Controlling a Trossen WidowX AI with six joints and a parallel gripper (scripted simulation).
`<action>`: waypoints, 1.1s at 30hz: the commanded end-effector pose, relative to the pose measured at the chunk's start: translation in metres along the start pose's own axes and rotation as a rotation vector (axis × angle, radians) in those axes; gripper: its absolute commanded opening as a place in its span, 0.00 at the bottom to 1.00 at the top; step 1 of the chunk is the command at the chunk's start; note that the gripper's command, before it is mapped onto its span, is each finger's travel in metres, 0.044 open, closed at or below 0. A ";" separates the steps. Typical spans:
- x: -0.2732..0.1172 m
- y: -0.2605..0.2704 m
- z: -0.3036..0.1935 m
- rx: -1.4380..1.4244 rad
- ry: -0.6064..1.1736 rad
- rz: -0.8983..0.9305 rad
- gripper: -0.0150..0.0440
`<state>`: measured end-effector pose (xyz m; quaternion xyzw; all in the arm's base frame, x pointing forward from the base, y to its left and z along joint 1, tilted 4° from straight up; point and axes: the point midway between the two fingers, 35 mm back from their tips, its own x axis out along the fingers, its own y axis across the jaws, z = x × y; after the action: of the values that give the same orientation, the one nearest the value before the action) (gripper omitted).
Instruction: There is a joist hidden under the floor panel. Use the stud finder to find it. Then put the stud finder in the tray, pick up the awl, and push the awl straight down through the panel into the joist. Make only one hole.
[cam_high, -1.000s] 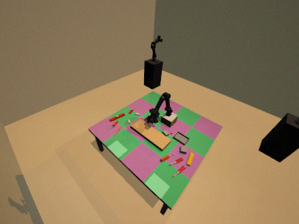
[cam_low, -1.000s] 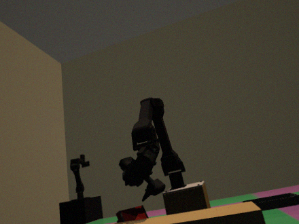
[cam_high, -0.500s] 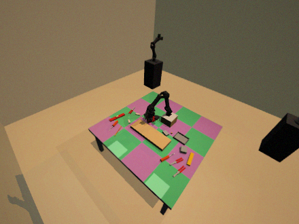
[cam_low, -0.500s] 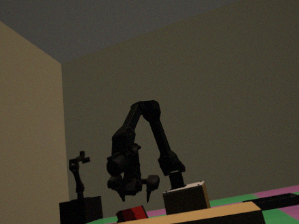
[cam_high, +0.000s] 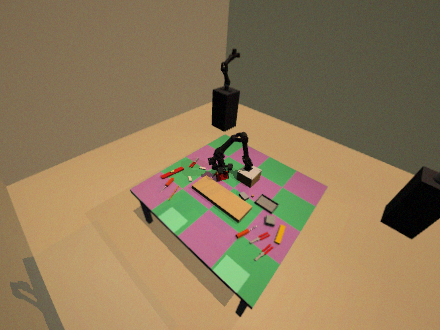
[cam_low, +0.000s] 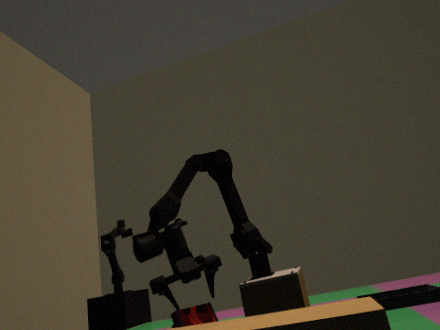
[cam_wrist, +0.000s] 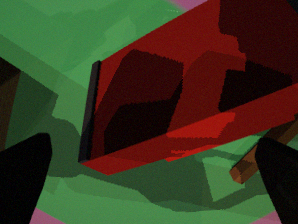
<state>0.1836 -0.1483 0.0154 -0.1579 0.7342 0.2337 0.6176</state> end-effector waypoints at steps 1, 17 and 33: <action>-0.003 -0.021 -0.021 -0.551 -0.350 -0.150 1.00; -0.004 -0.024 -0.023 -0.640 -0.373 -0.190 1.00; 0.010 -0.028 -0.021 -0.640 -0.373 -0.190 1.00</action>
<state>0.1792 -0.1843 0.0115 -0.3672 0.4840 0.4133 0.6783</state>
